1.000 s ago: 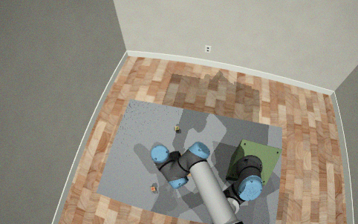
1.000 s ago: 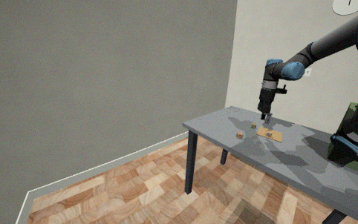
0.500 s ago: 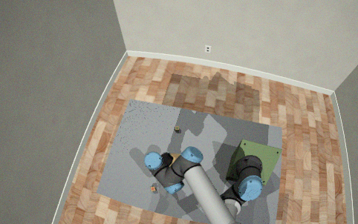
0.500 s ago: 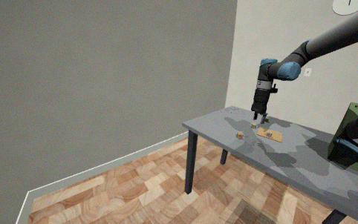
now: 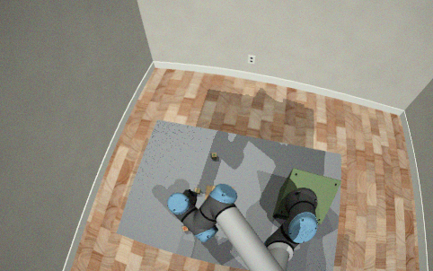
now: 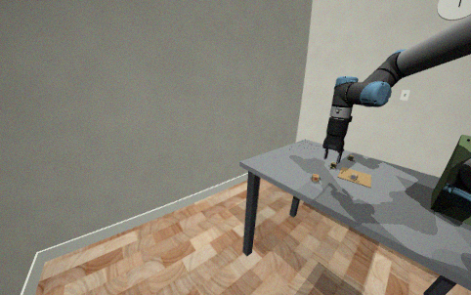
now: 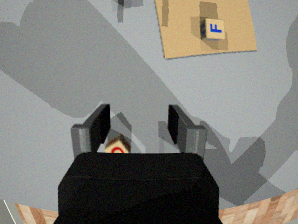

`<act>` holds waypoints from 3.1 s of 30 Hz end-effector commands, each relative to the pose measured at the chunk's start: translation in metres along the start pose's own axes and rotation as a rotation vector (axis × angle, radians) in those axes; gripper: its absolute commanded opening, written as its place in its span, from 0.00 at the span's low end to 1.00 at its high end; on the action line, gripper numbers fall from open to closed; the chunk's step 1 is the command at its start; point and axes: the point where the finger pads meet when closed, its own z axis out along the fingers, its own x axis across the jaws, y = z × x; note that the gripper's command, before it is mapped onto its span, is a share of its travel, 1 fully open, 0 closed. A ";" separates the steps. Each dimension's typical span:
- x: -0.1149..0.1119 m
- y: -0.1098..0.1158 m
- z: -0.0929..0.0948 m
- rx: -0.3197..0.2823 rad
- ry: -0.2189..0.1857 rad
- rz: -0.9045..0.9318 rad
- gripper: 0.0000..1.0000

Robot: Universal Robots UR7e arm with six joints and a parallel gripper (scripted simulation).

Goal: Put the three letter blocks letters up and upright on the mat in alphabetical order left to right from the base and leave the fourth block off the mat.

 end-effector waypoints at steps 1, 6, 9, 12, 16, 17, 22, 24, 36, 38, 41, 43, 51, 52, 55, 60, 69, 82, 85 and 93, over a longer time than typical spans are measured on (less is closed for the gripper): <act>-0.008 0.014 0.001 -0.002 -0.001 -0.140 1.00; -0.014 0.026 0.001 -0.004 -0.001 -0.261 1.00; -0.017 0.034 0.002 -0.006 -0.001 -0.335 1.00; -0.021 0.044 0.003 -0.008 -0.002 -0.428 1.00; -0.025 0.055 0.004 -0.010 -0.002 -0.519 1.00; -0.026 0.057 0.004 -0.011 -0.002 -0.535 1.00; -0.028 0.063 0.004 -0.012 -0.003 -0.588 1.00; -0.028 0.063 0.004 -0.012 -0.003 -0.588 1.00; -0.029 0.065 0.004 -0.012 -0.003 -0.605 1.00; -0.029 0.065 0.004 -0.012 -0.003 -0.605 1.00; -0.029 0.065 0.004 -0.012 -0.003 -0.605 1.00; -0.029 0.065 0.004 -0.012 -0.003 -0.605 1.00; -0.029 0.065 0.004 -0.012 -0.003 -0.605 1.00; -0.029 0.065 0.004 -0.012 -0.003 -0.605 1.00; -0.029 0.065 0.004 -0.012 -0.003 -0.605 1.00; -0.029 0.065 0.004 -0.012 -0.003 -0.605 1.00; -0.029 0.065 0.004 -0.013 -0.003 -0.605 1.00; -0.029 0.065 0.010 -0.013 -0.003 -0.606 1.00; -0.029 0.065 0.013 -0.013 -0.003 -0.606 1.00; -0.029 0.065 0.021 -0.013 -0.003 -0.606 1.00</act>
